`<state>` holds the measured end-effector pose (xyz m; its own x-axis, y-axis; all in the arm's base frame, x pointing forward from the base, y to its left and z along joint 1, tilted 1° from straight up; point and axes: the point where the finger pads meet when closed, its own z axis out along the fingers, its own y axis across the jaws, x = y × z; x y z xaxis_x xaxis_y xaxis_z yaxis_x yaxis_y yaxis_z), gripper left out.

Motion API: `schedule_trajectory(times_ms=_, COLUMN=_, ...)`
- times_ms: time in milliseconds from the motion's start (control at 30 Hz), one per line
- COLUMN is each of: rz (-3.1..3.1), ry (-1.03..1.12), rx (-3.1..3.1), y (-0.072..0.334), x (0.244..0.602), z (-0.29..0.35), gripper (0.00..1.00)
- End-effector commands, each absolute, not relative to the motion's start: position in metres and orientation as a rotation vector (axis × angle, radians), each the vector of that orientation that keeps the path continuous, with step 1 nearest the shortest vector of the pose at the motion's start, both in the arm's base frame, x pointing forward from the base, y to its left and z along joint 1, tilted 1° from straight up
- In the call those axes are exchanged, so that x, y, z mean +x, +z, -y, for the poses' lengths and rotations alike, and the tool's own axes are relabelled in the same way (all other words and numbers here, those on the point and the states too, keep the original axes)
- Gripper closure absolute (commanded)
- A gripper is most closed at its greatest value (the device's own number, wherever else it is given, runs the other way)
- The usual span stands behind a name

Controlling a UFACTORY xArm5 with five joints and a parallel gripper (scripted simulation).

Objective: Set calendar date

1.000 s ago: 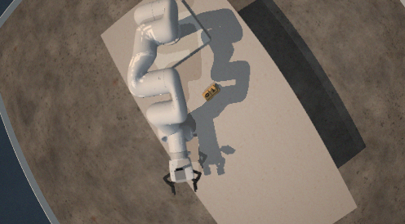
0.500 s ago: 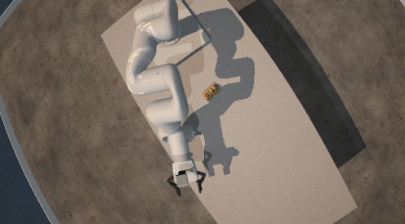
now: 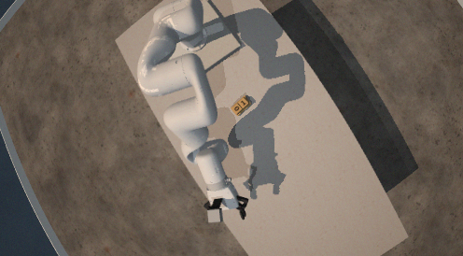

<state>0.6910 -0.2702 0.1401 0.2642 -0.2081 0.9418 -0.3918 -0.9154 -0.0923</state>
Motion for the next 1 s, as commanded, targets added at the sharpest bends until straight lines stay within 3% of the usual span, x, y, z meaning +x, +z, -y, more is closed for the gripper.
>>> schedule_trajectory(times_ms=0, rz=0.731, ry=1.632, rx=2.506, y=0.143, x=0.690, z=0.246, gripper=0.00)
schedule_trajectory(times_ms=200, rz=0.835, ry=1.566, rx=2.580, y=0.142, x=0.685, z=0.230, gripper=0.00)
schedule_trajectory(times_ms=733, rz=1.348, ry=1.118, rx=2.788, y=0.135, x=0.627, z=0.147, gripper=0.00)
schedule_trajectory(times_ms=967, rz=1.630, ry=0.788, rx=2.778, y=0.129, x=0.570, z=0.102, gripper=0.00)
